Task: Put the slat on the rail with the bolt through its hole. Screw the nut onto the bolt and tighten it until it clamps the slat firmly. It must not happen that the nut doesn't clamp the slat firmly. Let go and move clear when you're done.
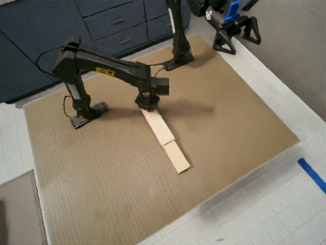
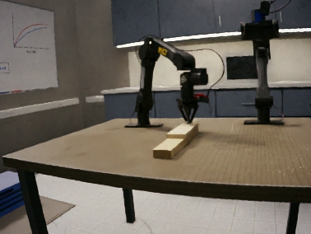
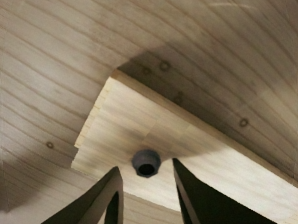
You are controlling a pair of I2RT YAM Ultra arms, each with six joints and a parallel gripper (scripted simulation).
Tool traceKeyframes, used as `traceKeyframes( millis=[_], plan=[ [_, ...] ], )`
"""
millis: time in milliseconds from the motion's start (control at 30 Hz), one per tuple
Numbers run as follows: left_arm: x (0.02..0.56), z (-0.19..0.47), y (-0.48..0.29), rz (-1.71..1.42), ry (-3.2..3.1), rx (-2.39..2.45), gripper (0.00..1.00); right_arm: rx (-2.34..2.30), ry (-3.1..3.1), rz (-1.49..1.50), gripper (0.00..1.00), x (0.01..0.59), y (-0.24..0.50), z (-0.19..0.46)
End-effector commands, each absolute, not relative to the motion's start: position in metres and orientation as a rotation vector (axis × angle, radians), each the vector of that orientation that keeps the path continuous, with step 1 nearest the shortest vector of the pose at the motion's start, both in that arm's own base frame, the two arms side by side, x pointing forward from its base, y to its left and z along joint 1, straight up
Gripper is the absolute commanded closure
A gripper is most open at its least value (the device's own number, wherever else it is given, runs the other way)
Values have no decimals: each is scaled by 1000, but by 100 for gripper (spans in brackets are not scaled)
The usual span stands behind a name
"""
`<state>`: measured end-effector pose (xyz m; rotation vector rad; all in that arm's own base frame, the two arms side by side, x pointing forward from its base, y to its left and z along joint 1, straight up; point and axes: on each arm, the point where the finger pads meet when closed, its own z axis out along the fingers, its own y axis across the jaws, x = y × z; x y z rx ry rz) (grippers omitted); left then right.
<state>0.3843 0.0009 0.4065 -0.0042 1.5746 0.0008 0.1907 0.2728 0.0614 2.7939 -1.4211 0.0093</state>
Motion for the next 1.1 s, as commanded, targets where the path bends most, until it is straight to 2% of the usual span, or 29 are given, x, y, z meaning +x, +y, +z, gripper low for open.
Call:
traceKeyframes(
  millis=[0,1067],
  plan=[
    [383,411,1,1,1562,-4,0,2817,-1416,2,66,191,276,62],
    [383,411,1,1,1562,-4,0,2817,-1416,2,66,191,277,55]
  ],
)
